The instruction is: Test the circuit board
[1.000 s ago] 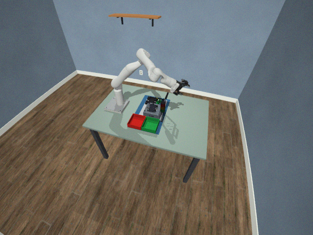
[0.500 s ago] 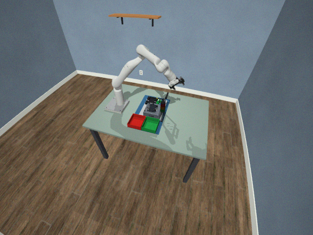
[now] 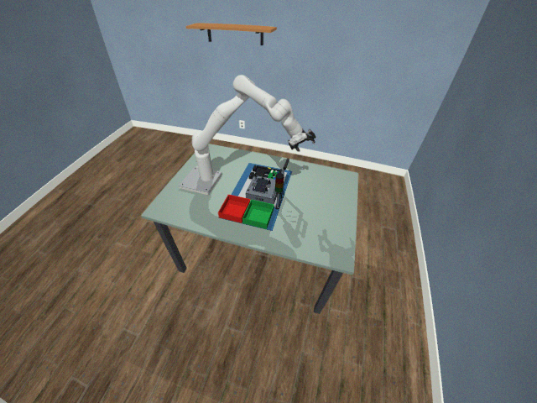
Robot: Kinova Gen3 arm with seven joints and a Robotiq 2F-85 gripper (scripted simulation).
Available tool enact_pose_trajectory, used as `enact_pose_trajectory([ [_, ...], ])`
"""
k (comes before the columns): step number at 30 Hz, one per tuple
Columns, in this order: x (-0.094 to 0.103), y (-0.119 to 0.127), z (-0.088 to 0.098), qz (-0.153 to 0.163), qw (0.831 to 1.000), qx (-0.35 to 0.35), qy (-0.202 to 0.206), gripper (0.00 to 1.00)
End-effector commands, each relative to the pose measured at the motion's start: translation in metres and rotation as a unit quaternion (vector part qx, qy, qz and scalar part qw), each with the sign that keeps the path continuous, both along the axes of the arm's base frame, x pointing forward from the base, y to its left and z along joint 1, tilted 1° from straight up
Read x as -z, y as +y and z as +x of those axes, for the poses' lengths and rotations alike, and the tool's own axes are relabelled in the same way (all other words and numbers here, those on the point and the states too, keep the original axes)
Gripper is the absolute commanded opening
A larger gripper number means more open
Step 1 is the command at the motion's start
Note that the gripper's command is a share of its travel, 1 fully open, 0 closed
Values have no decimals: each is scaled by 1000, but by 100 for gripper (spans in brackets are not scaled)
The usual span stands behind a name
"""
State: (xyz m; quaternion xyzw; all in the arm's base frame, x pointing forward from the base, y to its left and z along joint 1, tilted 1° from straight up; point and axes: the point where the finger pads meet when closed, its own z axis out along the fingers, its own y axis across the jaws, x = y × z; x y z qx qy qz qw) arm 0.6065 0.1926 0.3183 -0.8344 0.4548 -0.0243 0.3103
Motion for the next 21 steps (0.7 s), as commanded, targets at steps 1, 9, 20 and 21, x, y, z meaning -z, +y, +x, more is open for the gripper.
enact_pose_trajectory([
  [1,-2,4,-1,1,1000,-3,-1,100],
  [9,3,10,-12,-8,1000,1,16,100],
  [20,6,16,-23,-17,999,5,33,100],
  [21,6,16,-23,-17,999,5,33,100],
])
